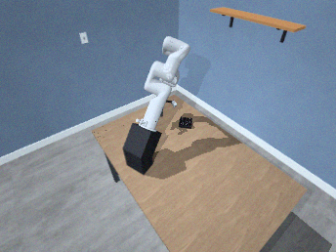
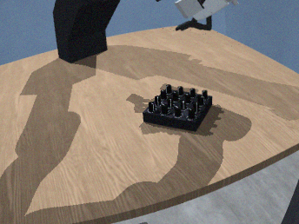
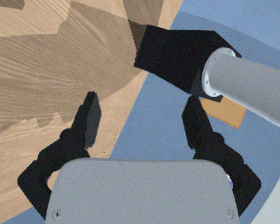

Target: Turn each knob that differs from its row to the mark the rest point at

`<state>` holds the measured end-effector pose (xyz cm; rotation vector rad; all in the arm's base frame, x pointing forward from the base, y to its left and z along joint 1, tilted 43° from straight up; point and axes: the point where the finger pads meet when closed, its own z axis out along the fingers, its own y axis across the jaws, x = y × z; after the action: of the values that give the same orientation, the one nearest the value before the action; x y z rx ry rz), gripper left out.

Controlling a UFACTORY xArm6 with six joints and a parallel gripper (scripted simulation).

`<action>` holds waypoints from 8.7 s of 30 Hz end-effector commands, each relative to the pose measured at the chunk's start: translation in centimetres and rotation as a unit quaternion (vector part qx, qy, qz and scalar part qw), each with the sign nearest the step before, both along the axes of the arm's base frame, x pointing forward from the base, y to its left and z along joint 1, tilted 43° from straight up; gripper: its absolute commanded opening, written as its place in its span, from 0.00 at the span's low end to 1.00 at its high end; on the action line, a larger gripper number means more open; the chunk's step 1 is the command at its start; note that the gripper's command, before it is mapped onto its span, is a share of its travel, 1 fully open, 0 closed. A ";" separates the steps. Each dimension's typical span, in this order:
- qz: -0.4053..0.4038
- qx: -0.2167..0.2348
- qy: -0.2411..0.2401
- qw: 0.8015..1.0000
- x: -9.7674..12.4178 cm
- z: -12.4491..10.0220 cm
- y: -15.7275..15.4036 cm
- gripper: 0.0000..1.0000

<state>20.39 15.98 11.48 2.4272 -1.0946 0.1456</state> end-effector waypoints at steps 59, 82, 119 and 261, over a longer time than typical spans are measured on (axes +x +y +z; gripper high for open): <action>0.405 0.238 0.049 0.881 19.8 13.6 -15.7 1.00; 0.600 0.301 -0.102 0.734 23.4 13.1 -4.7 1.00; 0.705 0.177 -0.267 0.633 25.8 11.6 -1.9 1.00; 0.725 0.039 -0.204 0.657 21.4 5.5 -7.7 1.00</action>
<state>41.79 8.32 16.90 2.7299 1.0354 1.1605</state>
